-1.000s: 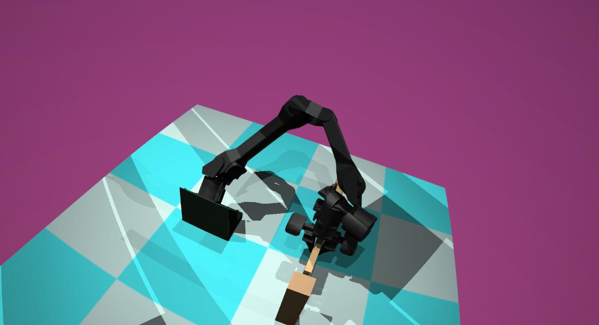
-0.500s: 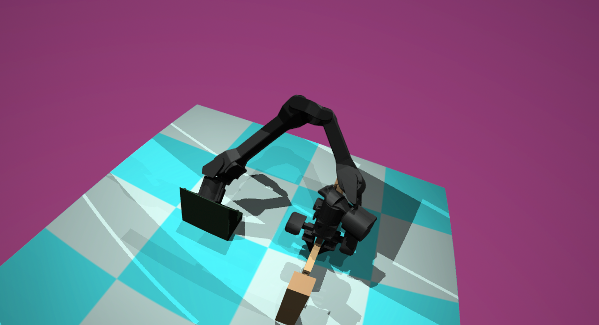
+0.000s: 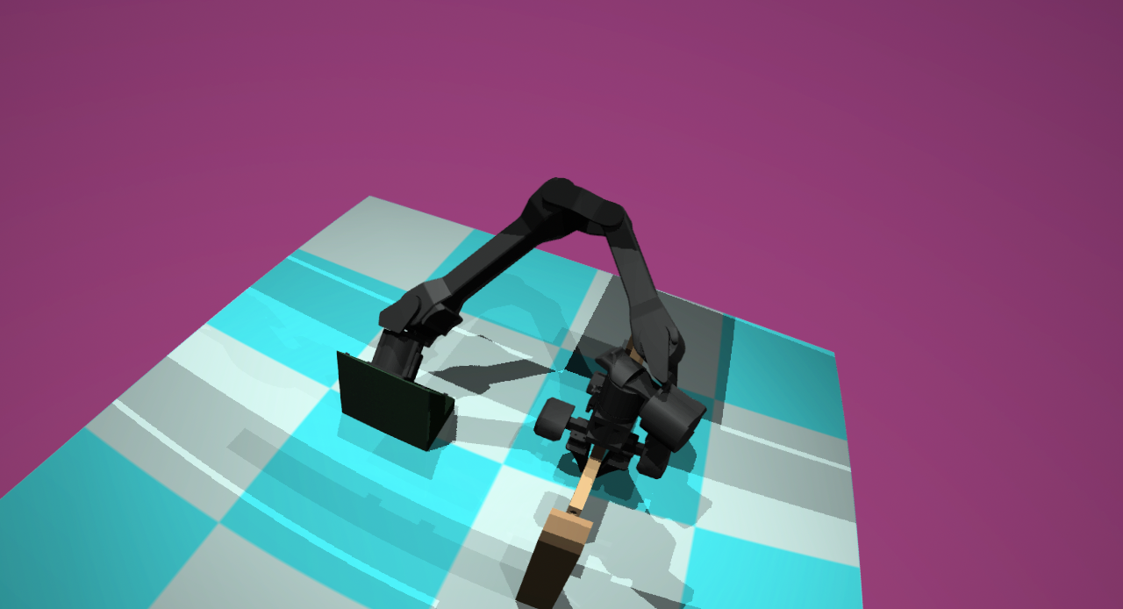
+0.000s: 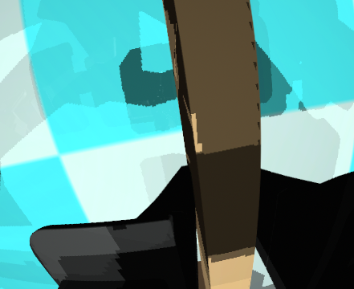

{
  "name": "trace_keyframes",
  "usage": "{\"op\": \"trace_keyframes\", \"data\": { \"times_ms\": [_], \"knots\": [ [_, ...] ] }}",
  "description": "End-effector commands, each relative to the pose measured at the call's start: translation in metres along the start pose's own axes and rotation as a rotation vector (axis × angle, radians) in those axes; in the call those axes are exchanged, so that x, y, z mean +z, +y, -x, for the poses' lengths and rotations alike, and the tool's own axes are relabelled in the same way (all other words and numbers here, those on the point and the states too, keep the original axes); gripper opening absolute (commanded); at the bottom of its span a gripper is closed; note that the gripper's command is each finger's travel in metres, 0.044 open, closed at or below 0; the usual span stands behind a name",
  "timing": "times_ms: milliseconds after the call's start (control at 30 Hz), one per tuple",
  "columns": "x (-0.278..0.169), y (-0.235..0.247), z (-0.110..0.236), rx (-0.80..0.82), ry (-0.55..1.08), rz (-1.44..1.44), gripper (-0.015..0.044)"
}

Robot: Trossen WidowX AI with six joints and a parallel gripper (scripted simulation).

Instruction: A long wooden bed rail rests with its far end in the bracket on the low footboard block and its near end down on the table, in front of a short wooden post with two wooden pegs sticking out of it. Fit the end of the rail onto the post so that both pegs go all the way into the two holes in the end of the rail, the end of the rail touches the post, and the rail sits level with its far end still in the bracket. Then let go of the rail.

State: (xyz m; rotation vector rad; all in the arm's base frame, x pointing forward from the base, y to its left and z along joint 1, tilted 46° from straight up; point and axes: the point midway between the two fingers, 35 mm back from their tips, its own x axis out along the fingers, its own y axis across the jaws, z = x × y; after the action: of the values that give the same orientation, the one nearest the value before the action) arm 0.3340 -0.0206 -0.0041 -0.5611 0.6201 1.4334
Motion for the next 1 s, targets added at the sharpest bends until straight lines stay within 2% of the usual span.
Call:
{"op": "trace_keyframes", "data": {
  "times_ms": [0,967],
  "knots": [
    [0.0008,-0.0015,0.0034,-0.013,0.004,0.001,0.0],
    [0.0008,-0.0018,0.0065,-0.013,0.005,0.001,0.0]
  ]
}}
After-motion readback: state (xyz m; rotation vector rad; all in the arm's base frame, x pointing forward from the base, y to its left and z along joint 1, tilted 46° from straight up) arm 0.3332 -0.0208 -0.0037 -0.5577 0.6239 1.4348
